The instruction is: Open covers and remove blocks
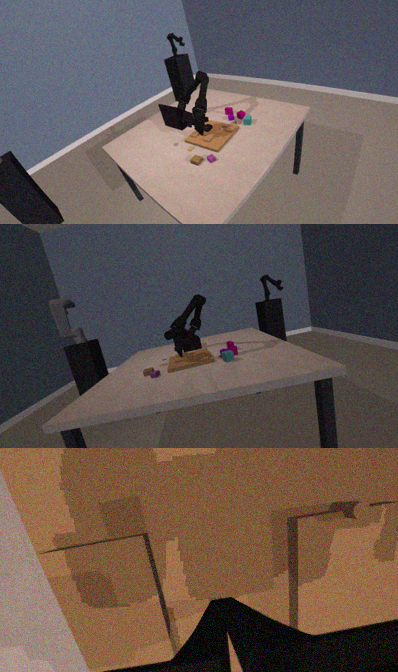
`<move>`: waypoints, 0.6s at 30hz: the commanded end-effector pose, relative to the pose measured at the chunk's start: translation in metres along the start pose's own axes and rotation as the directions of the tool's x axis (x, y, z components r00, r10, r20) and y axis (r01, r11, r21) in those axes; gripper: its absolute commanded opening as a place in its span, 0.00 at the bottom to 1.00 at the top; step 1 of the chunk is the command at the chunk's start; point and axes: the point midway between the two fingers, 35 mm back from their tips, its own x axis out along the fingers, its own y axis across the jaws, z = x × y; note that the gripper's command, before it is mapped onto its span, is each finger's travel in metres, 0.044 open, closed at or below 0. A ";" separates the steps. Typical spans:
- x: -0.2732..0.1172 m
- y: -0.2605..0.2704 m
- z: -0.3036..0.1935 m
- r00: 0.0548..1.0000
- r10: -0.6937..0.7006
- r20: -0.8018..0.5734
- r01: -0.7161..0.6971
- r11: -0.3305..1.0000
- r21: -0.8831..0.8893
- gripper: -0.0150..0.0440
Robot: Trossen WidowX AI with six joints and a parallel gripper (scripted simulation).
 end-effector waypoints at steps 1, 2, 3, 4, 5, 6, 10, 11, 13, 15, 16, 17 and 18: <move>-0.002 -0.002 0.005 1.000 -0.009 0.003 0.009 1.000 -0.001 0.25; -0.002 -0.002 0.006 1.000 -0.009 0.003 0.009 1.000 0.000 0.25; -0.002 -0.002 0.007 1.000 -0.009 0.003 0.009 1.000 0.000 0.25; -0.002 -0.002 0.008 1.000 -0.009 0.003 0.009 1.000 0.000 0.25; -0.002 -0.002 0.009 1.000 -0.009 0.002 0.009 1.000 0.000 0.25; -0.002 -0.003 0.010 1.000 -0.009 0.002 0.009 1.000 0.000 0.25; -0.001 -0.003 0.014 1.000 -0.009 0.002 0.009 1.000 0.000 0.25; -0.001 -0.003 0.015 1.000 -0.009 0.002 0.009 1.000 0.000 0.25; -0.001 -0.003 0.017 1.000 -0.009 0.002 0.009 1.000 0.000 0.25; -0.001 -0.003 0.019 1.000 -0.009 0.002 0.009 1.000 0.000 0.25; -0.001 -0.003 0.020 1.000 -0.009 0.002 0.009 1.000 0.000 0.25; -0.001 -0.003 0.021 1.000 -0.009 0.002 0.009 1.000 0.000 0.25; -0.001 -0.003 0.022 1.000 -0.009 0.002 0.009 1.000 0.000 0.25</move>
